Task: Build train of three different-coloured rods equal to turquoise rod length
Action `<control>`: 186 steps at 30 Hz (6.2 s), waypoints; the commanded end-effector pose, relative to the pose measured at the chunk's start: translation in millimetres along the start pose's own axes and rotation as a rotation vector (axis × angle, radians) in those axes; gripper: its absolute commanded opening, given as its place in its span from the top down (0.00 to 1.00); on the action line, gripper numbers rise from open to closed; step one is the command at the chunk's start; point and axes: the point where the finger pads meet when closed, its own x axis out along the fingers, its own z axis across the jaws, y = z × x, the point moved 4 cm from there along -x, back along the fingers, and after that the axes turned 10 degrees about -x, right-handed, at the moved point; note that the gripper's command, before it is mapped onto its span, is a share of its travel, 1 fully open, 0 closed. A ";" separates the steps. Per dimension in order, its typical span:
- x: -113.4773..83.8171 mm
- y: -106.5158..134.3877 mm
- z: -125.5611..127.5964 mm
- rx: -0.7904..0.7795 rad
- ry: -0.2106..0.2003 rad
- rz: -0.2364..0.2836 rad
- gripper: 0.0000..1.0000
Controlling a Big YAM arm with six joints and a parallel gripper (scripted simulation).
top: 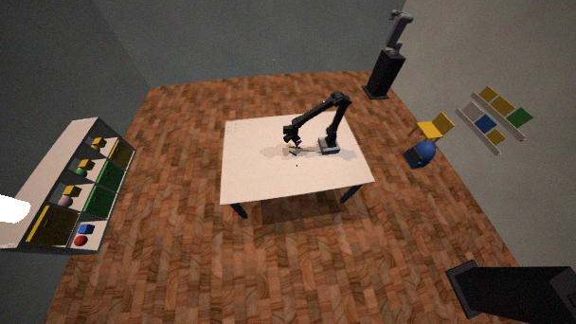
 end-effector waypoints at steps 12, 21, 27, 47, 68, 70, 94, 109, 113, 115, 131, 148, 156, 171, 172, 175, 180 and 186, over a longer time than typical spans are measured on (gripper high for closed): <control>-4.3 -10.6 -17.2 0.289 0.009 -0.012 0.00; -9.4 -17.5 -27.7 0.473 0.019 -0.030 0.00; -9.2 -18.1 -29.3 0.555 0.017 -0.030 0.00; 0.0 -13.3 -24.0 0.824 0.003 -0.004 0.77; 0.0 -13.3 -24.0 0.820 0.003 -0.004 0.77; 0.0 -13.3 -24.0 0.820 0.003 -0.004 0.77; 10.3 -7.2 -18.4 0.820 -0.002 0.009 0.77; 28.8 -7.7 -20.1 0.817 0.002 0.000 0.77; 33.7 -7.4 -20.2 0.816 0.001 0.001 0.77; 37.0 -7.6 -19.9 0.815 0.001 0.001 0.77; 54.6 -7.2 -19.6 0.809 0.001 0.001 0.77; 58.2 -7.2 -19.5 0.809 0.000 0.004 0.77; 58.2 -7.2 -19.5 0.809 0.000 0.004 0.77; 58.2 -7.2 -19.5 0.809 0.000 0.004 0.77; 58.2 -7.2 -19.5 0.809 0.000 0.004 0.77; 58.2 -7.2 -19.5 0.809 0.000 0.004 0.77; 58.2 -7.2 -19.5 0.809 0.000 0.004 0.77; 58.2 -7.2 -19.5 0.809 0.000 0.004 0.77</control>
